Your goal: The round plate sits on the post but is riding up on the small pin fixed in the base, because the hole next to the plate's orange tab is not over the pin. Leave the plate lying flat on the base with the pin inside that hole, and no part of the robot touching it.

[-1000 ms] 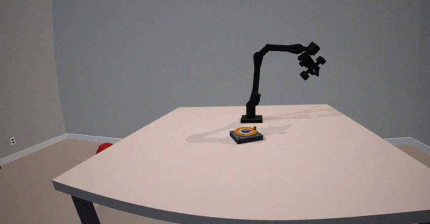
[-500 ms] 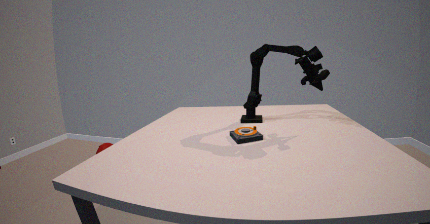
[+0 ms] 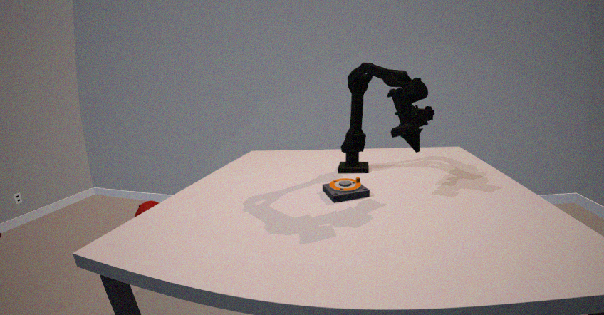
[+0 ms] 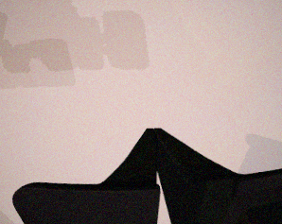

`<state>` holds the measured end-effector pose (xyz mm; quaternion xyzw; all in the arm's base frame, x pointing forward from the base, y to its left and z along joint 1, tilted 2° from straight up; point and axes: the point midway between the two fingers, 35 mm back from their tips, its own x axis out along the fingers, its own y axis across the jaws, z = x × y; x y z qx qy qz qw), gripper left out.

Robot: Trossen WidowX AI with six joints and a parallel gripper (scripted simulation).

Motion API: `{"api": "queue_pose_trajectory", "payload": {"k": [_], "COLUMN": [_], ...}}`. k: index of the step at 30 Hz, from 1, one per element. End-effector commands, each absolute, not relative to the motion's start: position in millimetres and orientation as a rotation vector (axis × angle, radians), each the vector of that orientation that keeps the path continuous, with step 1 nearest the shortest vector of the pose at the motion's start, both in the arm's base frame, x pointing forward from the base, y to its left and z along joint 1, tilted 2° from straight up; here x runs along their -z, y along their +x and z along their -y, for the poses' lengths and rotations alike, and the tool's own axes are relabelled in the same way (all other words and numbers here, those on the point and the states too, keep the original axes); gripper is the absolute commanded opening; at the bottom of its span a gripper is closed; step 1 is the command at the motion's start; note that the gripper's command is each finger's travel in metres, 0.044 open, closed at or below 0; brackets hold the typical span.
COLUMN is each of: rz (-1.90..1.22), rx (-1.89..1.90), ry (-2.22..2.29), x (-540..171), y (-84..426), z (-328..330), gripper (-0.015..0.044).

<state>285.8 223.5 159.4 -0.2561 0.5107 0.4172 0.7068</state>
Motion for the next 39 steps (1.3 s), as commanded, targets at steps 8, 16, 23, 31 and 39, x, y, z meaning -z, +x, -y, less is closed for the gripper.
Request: {"api": "queue_pose_trajectory", "payload": {"k": [8,16,23,31,39], "rz": [-1.529,-1.567,-1.567,-1.568,-1.568], "rx": [-0.166,-0.041,-0.041,-0.041,-0.041], "ry": [-0.065,0.019,0.019,0.019,0.019], "x": [-113,-108,-97,-60,-59], "y": [310,306,307,306,304], "z": [-65,-41,-42,-43,-43], "gripper": [0.0000,0.0000,0.0000,0.0000,0.0000]}}
